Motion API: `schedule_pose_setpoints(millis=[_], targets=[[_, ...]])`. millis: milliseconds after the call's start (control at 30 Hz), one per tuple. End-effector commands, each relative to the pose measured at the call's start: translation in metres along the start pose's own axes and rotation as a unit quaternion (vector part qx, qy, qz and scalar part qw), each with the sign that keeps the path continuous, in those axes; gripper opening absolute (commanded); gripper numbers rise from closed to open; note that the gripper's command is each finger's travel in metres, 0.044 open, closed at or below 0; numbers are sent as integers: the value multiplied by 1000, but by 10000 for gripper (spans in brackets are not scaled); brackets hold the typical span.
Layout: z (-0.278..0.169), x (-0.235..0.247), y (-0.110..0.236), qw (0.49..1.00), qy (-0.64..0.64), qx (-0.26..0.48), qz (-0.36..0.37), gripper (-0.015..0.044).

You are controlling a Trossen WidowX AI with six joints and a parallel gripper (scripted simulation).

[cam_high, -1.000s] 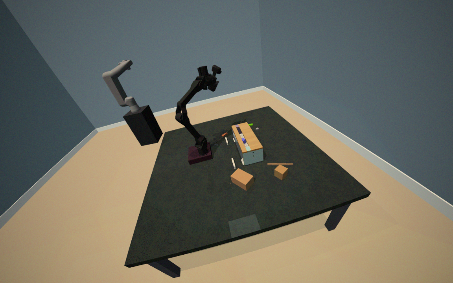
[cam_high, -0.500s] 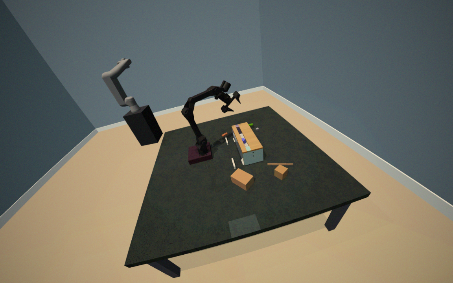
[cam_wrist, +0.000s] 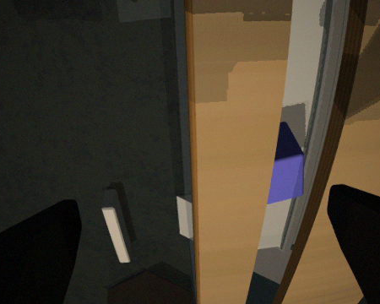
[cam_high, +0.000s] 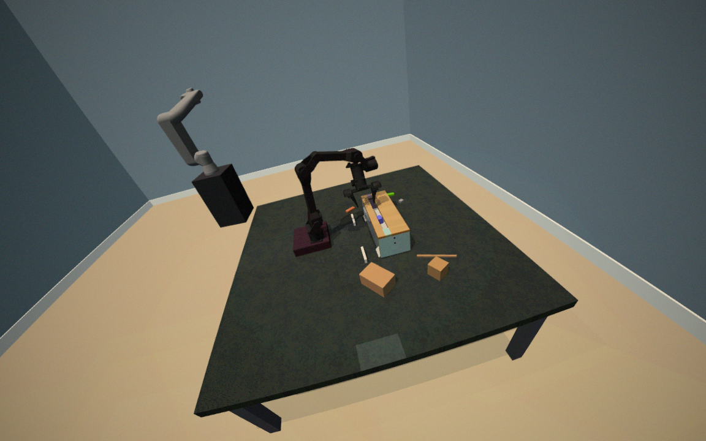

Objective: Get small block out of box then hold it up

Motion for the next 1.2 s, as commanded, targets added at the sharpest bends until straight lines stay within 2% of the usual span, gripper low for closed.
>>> schedule_pose_setpoints(millis=[0,300,1167], targets=[[-5,4,-4,1000,8,15,20,400],[-4,3,-7,1000,8,15,20,400],[8,0,-48,1000,8,15,20,400]])
Point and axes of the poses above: the point midway between the two fingers, 35 mm back from their tips, its own y axis back along the fingers, its own x axis across the jaws, z = x × y, the point moved 7 cm from there along y, back along the fingers, and after that the axes turned 3 degrees about y, right-handed, at the moved point
